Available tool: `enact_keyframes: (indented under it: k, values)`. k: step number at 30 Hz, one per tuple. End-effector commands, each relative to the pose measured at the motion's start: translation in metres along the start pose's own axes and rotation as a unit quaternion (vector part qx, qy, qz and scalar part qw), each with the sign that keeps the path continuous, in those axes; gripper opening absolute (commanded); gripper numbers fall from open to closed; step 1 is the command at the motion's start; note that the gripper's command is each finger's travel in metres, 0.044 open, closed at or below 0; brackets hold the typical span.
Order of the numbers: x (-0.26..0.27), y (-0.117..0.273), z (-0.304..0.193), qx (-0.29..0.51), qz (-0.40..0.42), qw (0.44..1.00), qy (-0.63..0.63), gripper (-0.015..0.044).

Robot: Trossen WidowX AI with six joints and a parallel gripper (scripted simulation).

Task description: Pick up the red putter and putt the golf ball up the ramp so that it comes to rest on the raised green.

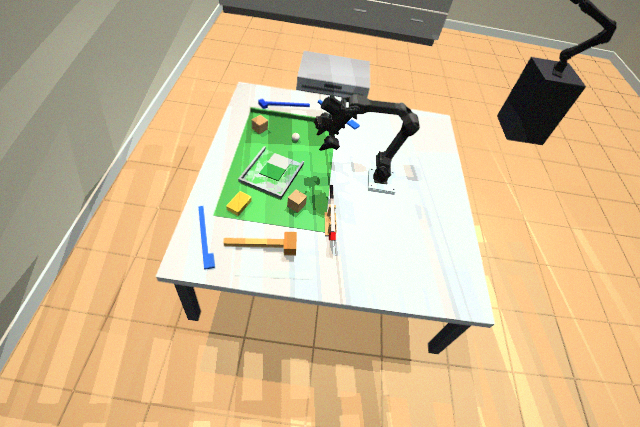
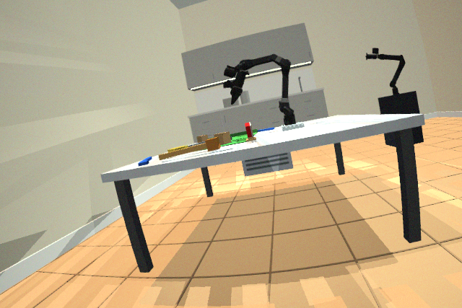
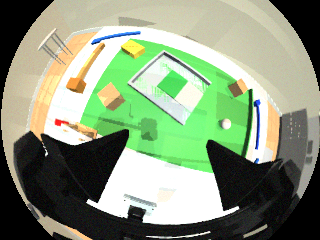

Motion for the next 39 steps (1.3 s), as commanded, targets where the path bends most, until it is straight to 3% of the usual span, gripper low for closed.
enact_keyframes:
  k: [1,14,27,39]
  values:
    - [0.052,-0.037,-0.018,0.053,0.095,0.962,0.252,0.0440]
    - [0.131,-0.080,-0.068,0.071,0.268,0.748,0.604,0.0440]
    - [0.132,-0.081,-0.066,0.071,0.268,0.747,0.604,0.0440]
    - [0.135,-0.105,-0.078,0.071,0.268,0.747,0.604,0.0440]
Point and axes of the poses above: the point midway between the two fingers, 35 mm back from their tips, its own y axis back along the fingers, its own x axis across the jaws, z = x × y, the point moved 6 cm from there along y, back along the fingers, and after that the axes turned 1 degree about -y, right-handed, at the moved point
